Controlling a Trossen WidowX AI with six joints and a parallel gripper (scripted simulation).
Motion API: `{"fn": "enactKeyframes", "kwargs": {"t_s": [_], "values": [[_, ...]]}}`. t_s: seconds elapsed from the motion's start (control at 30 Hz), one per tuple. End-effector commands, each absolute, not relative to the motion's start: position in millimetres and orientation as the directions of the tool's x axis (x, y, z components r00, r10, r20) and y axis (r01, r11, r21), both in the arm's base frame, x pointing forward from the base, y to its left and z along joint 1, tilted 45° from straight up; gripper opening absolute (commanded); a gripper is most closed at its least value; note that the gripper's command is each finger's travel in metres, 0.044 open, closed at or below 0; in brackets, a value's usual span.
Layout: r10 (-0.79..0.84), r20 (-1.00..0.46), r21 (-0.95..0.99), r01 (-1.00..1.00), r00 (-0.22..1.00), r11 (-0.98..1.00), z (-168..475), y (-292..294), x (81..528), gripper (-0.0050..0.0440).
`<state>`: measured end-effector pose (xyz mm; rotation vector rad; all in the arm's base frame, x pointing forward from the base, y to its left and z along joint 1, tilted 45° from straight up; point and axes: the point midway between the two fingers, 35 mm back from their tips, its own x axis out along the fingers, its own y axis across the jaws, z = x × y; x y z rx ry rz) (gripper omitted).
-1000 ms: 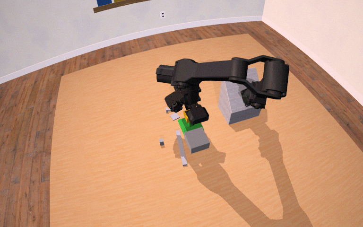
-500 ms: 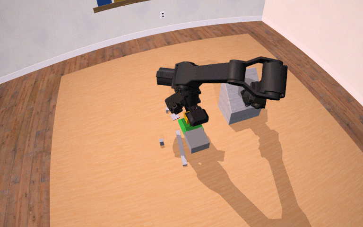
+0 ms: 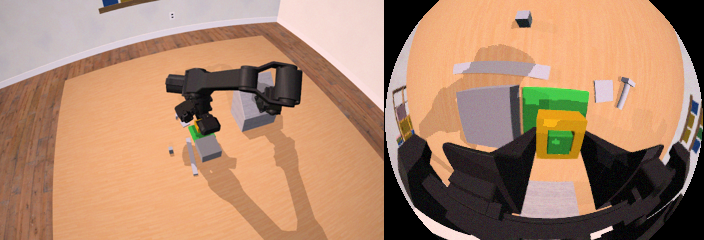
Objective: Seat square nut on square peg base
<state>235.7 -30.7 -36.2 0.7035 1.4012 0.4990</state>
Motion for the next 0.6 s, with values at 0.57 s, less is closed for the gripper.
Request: {"fn": "enactKeyframes", "kwargs": {"t_s": [0.57], "values": [[0.694,-0.709,0.705,0.089,0.125,0.704,-44.8,-22.7,237.7,0.0]]}}
